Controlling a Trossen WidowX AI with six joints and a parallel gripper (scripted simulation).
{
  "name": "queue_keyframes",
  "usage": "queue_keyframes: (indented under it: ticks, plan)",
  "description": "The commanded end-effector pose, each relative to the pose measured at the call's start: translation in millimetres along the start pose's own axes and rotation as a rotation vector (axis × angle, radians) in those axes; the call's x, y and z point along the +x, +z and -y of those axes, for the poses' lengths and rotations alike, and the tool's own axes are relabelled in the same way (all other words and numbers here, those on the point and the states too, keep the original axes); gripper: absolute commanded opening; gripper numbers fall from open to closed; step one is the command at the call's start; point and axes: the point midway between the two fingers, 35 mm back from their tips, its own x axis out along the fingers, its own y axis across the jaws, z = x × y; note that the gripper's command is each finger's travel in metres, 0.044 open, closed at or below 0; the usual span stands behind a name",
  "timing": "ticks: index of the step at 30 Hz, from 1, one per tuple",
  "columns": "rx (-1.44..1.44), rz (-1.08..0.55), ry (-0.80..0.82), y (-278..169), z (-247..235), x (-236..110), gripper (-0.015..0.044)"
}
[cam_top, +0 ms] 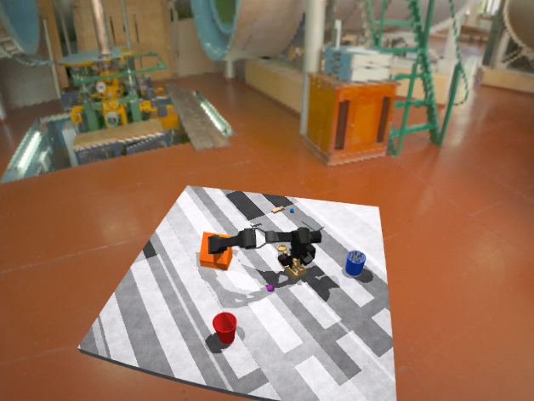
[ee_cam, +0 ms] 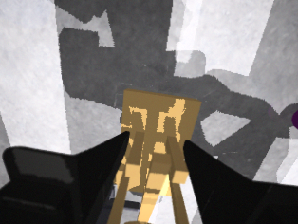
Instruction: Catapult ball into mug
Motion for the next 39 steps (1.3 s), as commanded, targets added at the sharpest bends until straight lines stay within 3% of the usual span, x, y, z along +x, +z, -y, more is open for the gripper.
queue_keyframes:
  ticks: [1, 4, 7, 9, 19, 24, 39]
  plan:
    - [0.002, 0.0, 0.001, 0, -1, -3, 0.0367]
    - [0.0, -0.003, 0.004, 1, -4, -41, 0.044]
    - [-0.001, -0.004, 0.003, -1, -1, -89, 0.044]
    - [-0.001, -0.004, 0.002, -1, 0, -100, 0.044]
    - [-0.006, 0.003, 0.008, -2, 0, -94, 0.044]
    - [-0.006, 0.005, 0.007, -2, 0, -49, 0.044]
    - [-0.006, 0.005, 0.007, -1, -1, -33, 0.044]
